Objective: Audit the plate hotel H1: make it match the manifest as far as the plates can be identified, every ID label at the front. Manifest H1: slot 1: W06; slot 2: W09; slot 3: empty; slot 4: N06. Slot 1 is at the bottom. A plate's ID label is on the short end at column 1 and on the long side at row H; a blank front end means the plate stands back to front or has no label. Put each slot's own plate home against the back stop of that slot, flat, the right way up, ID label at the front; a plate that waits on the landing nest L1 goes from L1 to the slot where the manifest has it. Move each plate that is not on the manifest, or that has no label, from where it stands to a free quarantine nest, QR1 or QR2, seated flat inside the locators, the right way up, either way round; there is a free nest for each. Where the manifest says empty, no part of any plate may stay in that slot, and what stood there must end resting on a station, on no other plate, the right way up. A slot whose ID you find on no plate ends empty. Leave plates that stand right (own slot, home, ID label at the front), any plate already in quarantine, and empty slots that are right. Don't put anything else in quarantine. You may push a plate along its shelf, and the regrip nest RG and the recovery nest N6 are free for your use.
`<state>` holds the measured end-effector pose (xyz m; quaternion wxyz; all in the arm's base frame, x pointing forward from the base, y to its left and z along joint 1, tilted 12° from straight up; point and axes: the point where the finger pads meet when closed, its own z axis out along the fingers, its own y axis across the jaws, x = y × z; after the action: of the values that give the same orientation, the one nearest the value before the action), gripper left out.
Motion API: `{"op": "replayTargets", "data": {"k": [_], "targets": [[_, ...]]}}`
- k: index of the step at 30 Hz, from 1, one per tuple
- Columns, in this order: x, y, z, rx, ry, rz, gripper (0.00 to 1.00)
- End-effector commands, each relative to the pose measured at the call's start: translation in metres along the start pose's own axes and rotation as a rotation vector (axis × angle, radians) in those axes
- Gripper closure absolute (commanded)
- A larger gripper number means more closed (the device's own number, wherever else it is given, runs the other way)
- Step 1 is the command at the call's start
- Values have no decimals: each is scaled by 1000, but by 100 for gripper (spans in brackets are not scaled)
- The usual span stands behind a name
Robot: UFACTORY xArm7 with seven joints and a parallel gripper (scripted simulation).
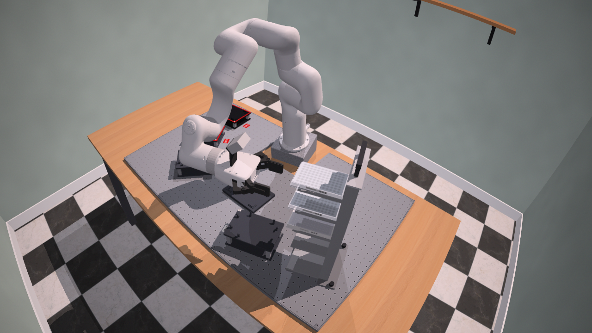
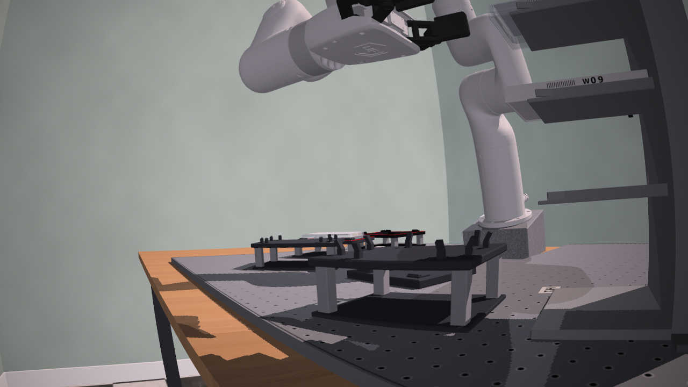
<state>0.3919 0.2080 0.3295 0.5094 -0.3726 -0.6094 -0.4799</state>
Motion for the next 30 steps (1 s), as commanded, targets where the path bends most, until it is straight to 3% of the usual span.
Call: {"op": "replayTargets", "data": {"k": [1,14,30], "targets": [[-2,1,0,0,-1,-5,0],[-2,1,29,0,-1,-5,0],[-2,1,30,0,-1,-5,0]]}}
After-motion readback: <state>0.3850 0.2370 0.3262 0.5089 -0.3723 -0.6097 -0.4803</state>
